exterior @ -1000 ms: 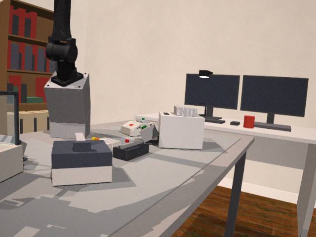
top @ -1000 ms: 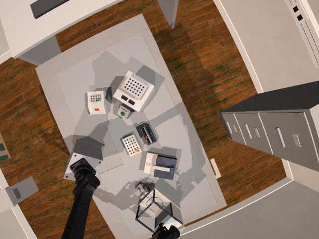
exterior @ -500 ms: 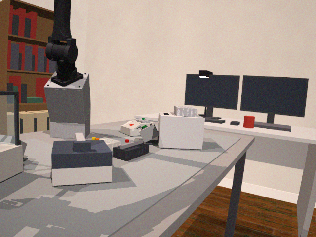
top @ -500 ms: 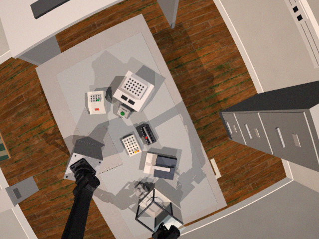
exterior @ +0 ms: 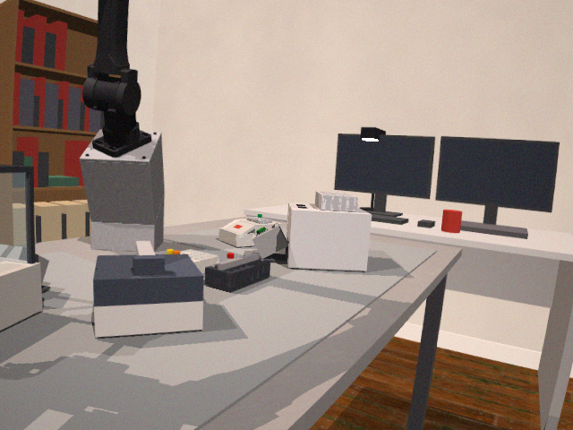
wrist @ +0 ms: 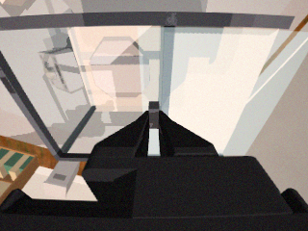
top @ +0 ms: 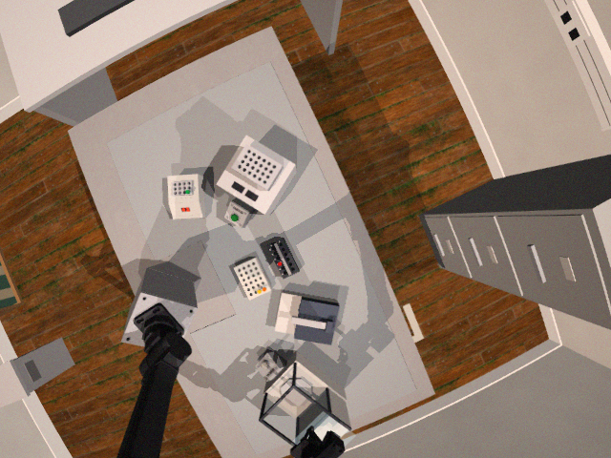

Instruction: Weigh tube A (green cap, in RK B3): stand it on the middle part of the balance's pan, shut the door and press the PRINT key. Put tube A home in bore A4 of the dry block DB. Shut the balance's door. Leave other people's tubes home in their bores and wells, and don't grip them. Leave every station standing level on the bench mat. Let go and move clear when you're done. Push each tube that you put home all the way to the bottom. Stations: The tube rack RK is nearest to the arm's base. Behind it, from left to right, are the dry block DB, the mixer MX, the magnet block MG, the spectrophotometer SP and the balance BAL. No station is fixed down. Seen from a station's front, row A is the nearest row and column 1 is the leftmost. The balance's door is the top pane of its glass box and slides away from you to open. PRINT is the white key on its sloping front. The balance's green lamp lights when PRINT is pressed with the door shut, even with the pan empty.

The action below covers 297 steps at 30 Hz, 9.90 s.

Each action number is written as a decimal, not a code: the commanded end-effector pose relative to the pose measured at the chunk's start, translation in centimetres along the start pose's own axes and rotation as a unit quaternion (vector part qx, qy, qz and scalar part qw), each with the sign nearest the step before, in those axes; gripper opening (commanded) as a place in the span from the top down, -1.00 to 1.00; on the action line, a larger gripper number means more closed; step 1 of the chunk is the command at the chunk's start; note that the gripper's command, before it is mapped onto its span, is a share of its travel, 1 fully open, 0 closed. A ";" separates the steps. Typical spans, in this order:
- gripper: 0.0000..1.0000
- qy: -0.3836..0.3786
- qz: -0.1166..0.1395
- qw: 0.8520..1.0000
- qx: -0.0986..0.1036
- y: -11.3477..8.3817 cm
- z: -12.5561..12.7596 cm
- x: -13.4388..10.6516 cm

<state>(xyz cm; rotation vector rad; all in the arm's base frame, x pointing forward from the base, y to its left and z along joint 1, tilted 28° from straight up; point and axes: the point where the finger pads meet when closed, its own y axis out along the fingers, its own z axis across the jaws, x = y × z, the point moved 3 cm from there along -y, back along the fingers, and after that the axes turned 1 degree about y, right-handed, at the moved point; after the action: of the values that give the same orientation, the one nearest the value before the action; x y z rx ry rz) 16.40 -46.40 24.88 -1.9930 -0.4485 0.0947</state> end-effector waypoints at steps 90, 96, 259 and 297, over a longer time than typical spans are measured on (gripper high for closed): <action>0.88 -0.002 -0.002 1.000 -0.016 -0.8 7.2 0.3; 0.88 -0.002 -0.002 1.000 -0.016 -0.8 7.8 0.2; 0.40 -0.005 0.002 0.999 -0.033 -5.4 9.8 -0.2; 1.00 -0.002 0.001 1.000 -0.016 -6.8 10.7 0.2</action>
<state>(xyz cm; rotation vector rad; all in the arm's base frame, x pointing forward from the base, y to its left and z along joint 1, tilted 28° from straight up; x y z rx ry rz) 11.74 -34.00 24.72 -1.9972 -0.4461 0.0945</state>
